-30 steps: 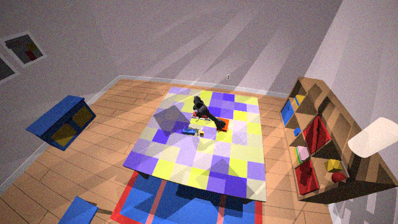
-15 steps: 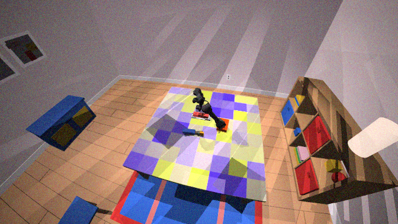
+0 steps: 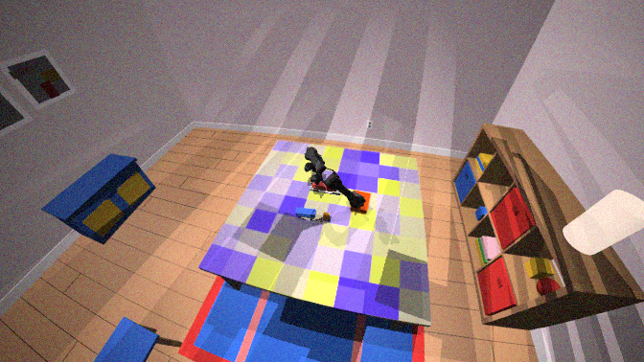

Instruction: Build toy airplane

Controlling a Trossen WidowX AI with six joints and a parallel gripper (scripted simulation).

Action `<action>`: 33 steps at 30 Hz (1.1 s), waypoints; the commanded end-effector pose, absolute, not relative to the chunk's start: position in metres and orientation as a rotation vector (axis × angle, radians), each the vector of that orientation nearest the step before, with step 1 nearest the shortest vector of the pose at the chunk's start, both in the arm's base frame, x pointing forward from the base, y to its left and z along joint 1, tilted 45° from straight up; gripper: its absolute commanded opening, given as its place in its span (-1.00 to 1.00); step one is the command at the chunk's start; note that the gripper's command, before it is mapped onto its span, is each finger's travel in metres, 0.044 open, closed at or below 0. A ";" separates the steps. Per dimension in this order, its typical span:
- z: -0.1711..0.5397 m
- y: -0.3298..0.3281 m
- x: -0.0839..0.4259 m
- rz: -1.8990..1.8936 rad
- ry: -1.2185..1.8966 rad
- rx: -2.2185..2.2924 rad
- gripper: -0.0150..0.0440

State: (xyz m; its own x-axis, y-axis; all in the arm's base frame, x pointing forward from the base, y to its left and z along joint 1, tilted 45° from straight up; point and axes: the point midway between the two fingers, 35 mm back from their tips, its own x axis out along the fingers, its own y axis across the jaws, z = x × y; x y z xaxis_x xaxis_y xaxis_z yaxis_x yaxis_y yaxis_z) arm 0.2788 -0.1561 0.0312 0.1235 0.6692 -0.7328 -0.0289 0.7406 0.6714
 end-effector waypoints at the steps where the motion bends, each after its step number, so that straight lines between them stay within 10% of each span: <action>1: 0.078 -0.114 0.308 0.552 1.354 0.554 1.00; 11: 0.175 0.000 0.322 0.596 1.339 0.579 1.00; 33: 0.133 0.042 0.330 0.598 1.336 0.581 1.00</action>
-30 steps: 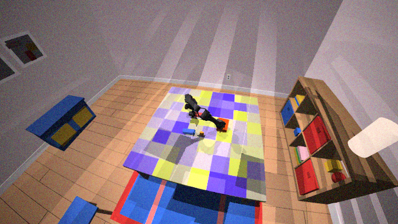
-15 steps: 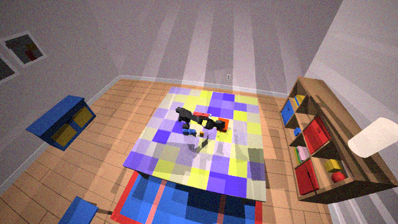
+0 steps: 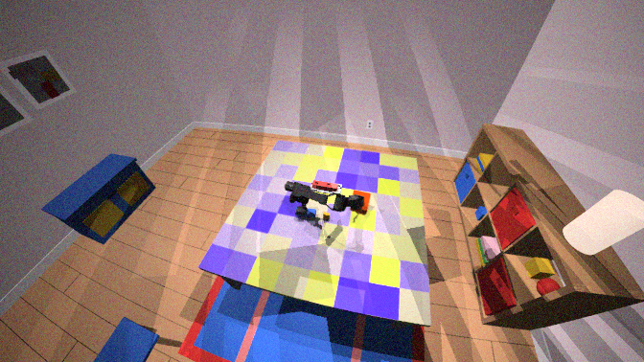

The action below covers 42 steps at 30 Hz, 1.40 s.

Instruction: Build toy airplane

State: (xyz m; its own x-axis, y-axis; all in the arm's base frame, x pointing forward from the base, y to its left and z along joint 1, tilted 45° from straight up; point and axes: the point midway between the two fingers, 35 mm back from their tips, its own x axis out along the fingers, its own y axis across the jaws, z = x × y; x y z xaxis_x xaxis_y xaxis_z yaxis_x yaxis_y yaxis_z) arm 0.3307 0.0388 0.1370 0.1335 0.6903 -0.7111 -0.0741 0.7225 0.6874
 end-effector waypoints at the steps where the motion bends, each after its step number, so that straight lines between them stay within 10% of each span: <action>1: 0.132 0.044 0.330 0.598 1.336 0.581 1.00; 26: 0.105 0.070 0.335 0.600 1.335 0.582 1.00; 35: 0.105 0.070 0.335 0.600 1.335 0.582 0.20; 42: 0.105 0.070 0.335 0.600 1.335 0.582 0.04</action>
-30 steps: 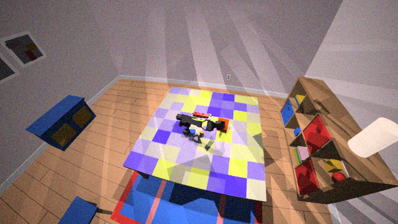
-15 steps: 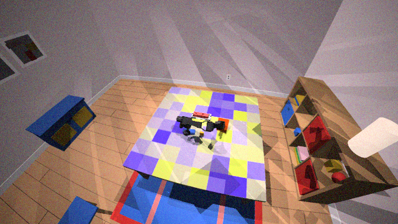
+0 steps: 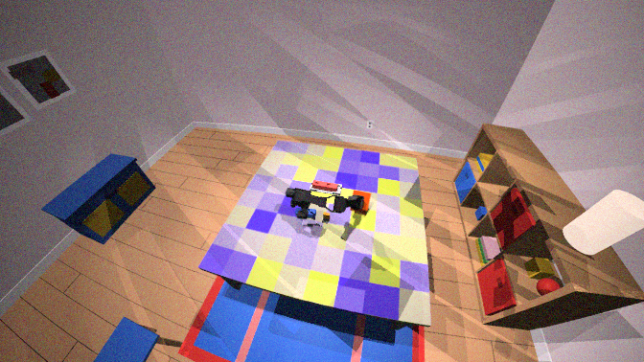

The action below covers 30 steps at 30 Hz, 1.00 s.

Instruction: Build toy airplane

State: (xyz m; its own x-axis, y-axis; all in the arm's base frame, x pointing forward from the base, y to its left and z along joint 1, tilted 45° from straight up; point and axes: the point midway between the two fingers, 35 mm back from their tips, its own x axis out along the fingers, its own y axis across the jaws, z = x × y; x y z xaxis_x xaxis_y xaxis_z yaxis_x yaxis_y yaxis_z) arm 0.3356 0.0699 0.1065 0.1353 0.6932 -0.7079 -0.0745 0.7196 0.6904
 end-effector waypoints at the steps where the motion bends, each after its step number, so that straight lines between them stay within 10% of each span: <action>1: 0.105 0.070 0.335 0.600 1.335 0.582 0.02; 7: 0.109 0.066 0.335 0.598 1.341 0.583 -0.49; 30: 0.158 0.014 0.331 0.589 1.343 0.575 -0.49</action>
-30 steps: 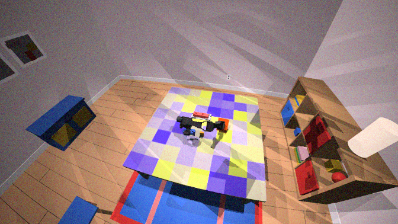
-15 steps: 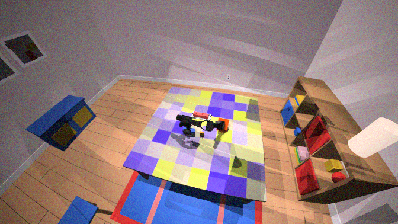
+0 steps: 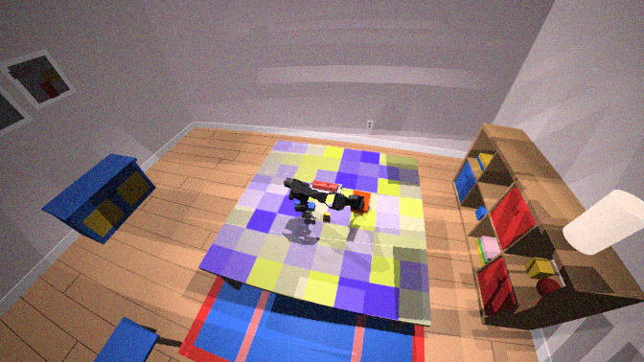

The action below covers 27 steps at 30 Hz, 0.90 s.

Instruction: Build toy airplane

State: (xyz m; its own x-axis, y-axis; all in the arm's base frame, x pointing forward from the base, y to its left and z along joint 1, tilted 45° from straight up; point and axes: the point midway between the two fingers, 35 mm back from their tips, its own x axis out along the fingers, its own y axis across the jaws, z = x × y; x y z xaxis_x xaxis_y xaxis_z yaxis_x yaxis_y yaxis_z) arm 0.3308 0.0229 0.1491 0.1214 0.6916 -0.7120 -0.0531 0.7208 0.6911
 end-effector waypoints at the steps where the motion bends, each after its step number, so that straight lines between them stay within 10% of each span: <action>1: 0.160 0.012 0.331 0.589 1.343 0.575 -0.49; 27: 0.176 -0.034 0.320 0.657 1.299 0.481 -0.49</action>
